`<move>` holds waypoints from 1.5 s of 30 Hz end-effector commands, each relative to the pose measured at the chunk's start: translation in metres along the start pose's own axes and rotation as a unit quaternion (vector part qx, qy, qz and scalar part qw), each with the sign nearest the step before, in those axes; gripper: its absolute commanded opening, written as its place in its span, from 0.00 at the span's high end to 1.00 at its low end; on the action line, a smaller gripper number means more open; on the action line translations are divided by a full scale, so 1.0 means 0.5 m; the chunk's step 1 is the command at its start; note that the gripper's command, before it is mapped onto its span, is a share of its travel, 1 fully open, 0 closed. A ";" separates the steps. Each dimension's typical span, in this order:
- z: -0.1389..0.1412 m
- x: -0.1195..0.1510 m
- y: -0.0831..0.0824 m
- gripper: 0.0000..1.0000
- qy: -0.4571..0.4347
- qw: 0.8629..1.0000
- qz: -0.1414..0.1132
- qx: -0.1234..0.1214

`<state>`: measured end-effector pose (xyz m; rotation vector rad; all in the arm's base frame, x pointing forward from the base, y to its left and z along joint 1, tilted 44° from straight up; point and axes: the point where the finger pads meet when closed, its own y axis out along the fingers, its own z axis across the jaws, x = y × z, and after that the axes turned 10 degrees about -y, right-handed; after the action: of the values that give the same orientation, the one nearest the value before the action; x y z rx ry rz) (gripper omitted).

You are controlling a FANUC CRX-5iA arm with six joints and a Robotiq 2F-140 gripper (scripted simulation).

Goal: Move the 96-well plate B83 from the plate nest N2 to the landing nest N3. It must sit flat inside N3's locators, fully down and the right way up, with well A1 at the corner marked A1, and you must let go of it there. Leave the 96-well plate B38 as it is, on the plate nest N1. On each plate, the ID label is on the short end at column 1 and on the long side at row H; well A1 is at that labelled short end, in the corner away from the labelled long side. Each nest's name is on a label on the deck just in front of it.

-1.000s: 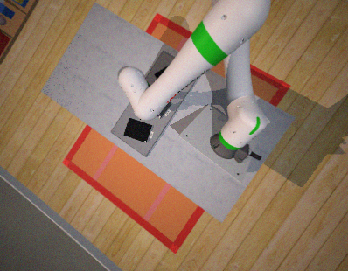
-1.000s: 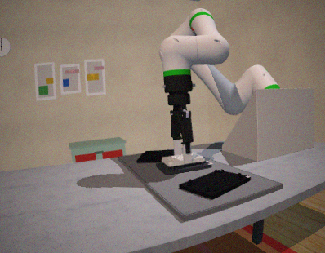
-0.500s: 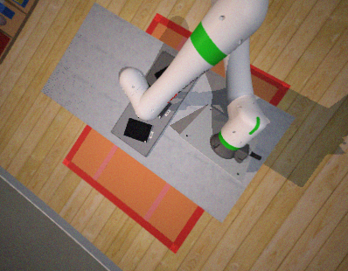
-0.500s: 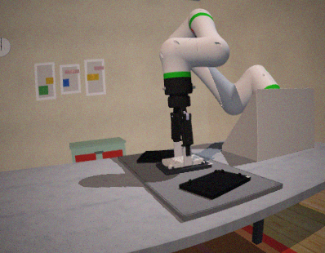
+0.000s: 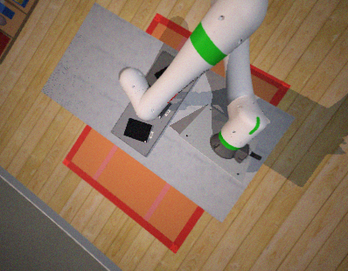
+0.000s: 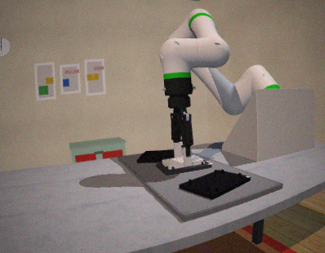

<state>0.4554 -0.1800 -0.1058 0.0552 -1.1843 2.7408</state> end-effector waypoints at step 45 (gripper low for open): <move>0.000 0.000 0.000 0.34 0.000 1.000 0.000 0.000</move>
<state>0.4554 -0.1800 -0.1058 0.0552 -1.1843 2.7408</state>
